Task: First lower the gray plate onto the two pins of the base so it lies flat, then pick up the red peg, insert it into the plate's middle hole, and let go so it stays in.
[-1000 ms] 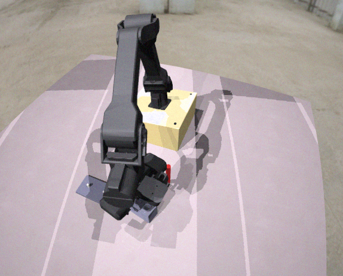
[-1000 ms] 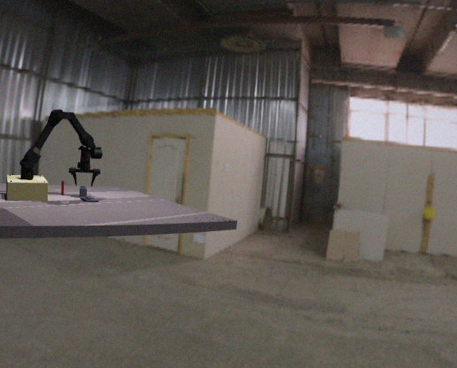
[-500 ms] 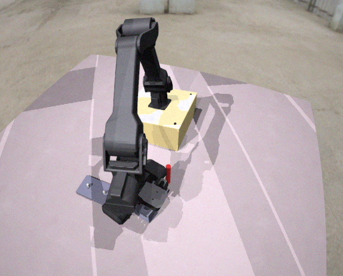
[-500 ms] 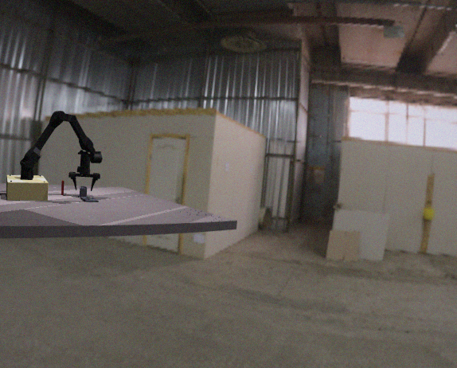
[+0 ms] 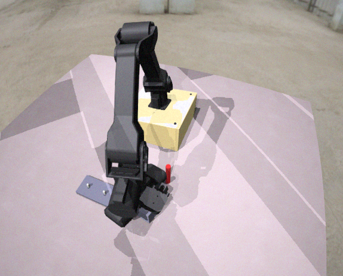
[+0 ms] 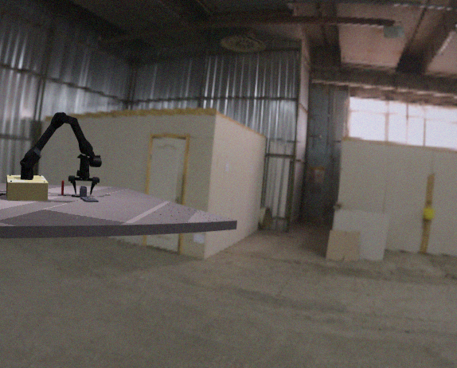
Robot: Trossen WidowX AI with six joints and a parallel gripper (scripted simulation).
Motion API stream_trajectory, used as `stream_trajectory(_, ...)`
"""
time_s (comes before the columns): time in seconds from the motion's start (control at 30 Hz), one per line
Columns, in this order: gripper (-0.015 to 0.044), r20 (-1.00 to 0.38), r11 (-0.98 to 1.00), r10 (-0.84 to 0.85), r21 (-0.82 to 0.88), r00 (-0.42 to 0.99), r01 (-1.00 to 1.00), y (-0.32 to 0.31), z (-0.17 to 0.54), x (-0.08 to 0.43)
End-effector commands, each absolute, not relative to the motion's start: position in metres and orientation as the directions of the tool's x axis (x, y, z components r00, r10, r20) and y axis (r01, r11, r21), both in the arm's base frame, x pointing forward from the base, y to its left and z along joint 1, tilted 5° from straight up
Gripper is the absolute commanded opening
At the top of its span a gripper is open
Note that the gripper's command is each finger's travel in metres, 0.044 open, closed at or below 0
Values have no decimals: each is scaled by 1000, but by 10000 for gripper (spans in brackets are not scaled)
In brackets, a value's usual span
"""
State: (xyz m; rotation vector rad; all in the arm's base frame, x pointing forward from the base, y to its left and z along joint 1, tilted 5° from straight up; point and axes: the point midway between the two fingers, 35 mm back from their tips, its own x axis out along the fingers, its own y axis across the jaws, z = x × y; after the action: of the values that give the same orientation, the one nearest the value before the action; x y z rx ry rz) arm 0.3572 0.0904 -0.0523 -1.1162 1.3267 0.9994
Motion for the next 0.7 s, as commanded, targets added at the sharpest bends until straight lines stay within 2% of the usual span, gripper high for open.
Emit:
stream_trajectory(0.0,335,-997,202,-69,-33,19,-979,90,-56,356)
stream_trajectory(0.23,151,-997,202,-69,-33,19,-979,90,-56,356)
stream_trajectory(0.47,105,-997,202,-69,-33,19,-979,90,-56,356)
stream_trajectory(0.6,0,-997,202,-69,-33,19,-979,91,-52,357)
stream_trajectory(0.67,0,-997,202,-69,-33,19,-979,92,-46,358)
